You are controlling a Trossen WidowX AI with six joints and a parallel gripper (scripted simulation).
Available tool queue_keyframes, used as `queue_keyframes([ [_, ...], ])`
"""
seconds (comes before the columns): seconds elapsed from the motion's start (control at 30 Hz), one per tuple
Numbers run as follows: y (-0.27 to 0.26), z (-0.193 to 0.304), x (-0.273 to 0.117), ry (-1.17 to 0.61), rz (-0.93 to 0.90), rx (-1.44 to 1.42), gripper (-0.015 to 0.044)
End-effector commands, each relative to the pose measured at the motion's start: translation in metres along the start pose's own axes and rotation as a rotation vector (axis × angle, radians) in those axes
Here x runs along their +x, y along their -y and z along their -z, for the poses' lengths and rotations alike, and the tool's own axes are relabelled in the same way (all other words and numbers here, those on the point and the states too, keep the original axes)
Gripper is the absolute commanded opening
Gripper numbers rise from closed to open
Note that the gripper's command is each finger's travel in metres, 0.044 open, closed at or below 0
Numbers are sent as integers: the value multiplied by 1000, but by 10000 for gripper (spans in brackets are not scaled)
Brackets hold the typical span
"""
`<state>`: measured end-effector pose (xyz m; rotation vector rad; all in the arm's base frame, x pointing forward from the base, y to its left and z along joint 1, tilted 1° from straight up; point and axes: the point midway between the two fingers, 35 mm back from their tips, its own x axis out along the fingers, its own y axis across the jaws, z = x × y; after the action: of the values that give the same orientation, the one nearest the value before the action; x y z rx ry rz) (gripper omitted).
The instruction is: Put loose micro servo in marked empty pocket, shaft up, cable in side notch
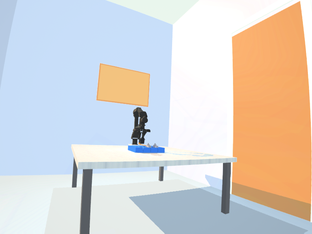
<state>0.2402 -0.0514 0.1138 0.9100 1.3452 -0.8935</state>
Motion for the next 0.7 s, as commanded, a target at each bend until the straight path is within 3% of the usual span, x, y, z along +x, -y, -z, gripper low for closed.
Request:
queue_keyframes([
  [0.0,0,-3,-2,0,-7,165,0],
  [0.67,7,-11,-2,-4,-4,851,0],
])
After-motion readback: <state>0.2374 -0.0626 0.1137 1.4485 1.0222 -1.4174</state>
